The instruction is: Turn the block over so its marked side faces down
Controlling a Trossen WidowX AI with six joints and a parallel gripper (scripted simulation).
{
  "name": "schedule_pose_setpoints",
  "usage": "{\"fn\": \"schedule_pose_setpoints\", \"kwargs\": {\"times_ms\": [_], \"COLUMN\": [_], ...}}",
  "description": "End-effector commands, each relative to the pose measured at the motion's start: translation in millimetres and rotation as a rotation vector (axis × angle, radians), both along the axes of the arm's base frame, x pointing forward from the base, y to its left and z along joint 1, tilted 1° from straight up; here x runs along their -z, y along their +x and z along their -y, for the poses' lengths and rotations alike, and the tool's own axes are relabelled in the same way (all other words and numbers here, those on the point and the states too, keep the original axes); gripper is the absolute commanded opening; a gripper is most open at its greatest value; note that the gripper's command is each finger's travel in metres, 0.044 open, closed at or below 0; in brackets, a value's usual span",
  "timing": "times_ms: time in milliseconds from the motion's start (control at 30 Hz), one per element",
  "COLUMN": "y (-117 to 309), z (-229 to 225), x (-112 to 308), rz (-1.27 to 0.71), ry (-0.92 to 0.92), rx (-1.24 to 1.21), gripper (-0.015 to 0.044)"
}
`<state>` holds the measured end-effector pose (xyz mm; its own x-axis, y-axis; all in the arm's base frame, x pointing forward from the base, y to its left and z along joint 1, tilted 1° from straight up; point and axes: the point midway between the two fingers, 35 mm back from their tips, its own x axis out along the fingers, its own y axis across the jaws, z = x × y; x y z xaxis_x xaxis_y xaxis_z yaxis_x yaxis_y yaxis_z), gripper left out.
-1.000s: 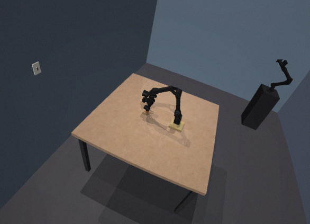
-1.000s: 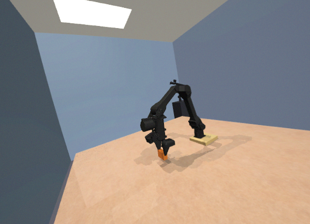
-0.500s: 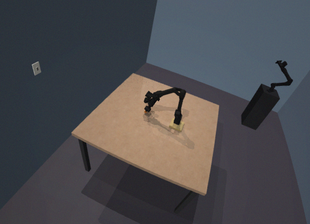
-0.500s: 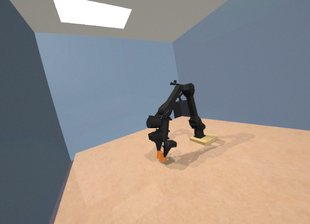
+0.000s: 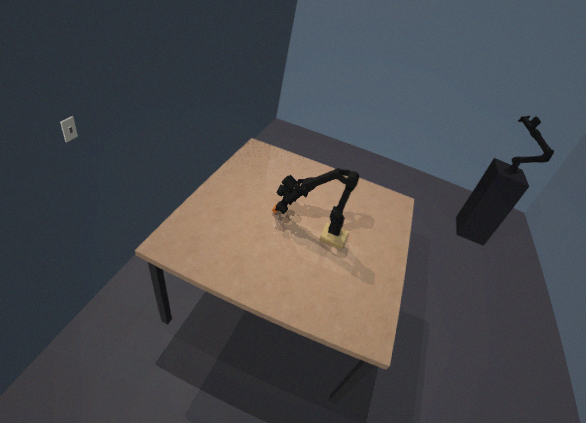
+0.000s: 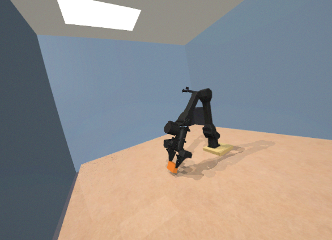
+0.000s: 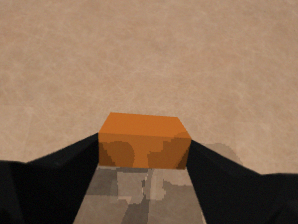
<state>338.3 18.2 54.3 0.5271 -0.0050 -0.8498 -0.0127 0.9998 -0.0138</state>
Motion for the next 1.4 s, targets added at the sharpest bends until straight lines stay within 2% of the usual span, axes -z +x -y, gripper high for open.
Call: {"fn": "schedule_pose_setpoints", "kwargs": {"times_ms": [0, 167, 733, 1367], "y": [-2, 0, 20, 9], "z": [1, 1, -1, 1], "x": [-3, -1, 34, 44], "rz": [0.05, 0.058, 0.28, 0.528], "ry": [-0.004, -0.004, -0.001, 0.004], "rx": [-0.002, -0.003, -0.009, -0.005], "gripper": [0.0, 0.0, 0.0, 0.0]}}
